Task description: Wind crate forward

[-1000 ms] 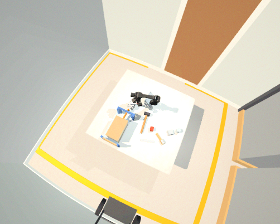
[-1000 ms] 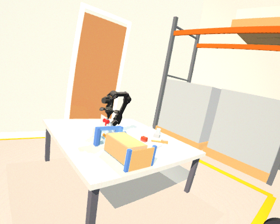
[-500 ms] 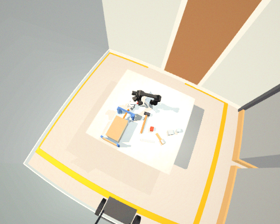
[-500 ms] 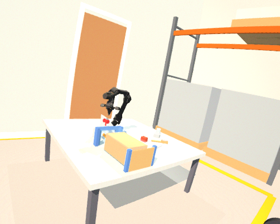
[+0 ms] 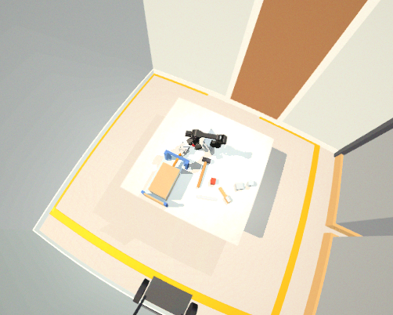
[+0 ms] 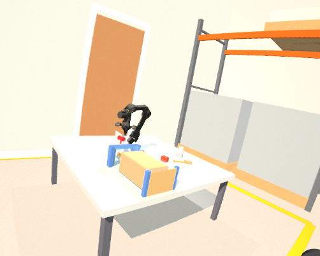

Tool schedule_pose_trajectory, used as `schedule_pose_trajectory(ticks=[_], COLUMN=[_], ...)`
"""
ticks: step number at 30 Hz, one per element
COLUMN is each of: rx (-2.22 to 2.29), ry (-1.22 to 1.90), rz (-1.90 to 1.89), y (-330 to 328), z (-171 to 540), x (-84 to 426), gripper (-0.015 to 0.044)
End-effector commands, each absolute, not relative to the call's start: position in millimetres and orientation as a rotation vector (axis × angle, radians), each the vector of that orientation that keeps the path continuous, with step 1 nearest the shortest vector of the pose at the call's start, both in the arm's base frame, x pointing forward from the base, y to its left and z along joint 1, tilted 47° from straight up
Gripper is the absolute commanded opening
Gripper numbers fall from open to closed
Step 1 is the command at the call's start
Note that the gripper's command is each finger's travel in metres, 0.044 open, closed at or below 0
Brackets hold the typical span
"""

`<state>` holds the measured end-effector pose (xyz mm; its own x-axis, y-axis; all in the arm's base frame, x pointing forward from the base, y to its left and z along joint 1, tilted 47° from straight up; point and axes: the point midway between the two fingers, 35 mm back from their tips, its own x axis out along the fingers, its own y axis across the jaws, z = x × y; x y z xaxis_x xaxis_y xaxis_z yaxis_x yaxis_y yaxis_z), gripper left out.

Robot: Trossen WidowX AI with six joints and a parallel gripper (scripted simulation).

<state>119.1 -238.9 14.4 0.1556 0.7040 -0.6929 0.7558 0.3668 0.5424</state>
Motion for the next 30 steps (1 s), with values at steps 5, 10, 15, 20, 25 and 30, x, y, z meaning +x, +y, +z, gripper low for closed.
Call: schedule_pose_trajectory(ticks=[5, 10, 15, 20, 25, 30], rx=[1.345, 1.345, 1.345, 1.345, 1.344, 1.344], ry=[1.561, 1.561, 1.561, 1.561, 1.561, 1.560], rz=[-0.053, -0.053, -0.053, -0.053, -0.053, -0.054], y=[-233, -228, -229, -234, -240, -246], z=[11, 7, 6, 2, -4, -9], x=[119, 120, 121, 122, 123, 125], gripper=[0.0000, 0.0000, 0.0000, 0.0000, 0.0000, 0.0000])
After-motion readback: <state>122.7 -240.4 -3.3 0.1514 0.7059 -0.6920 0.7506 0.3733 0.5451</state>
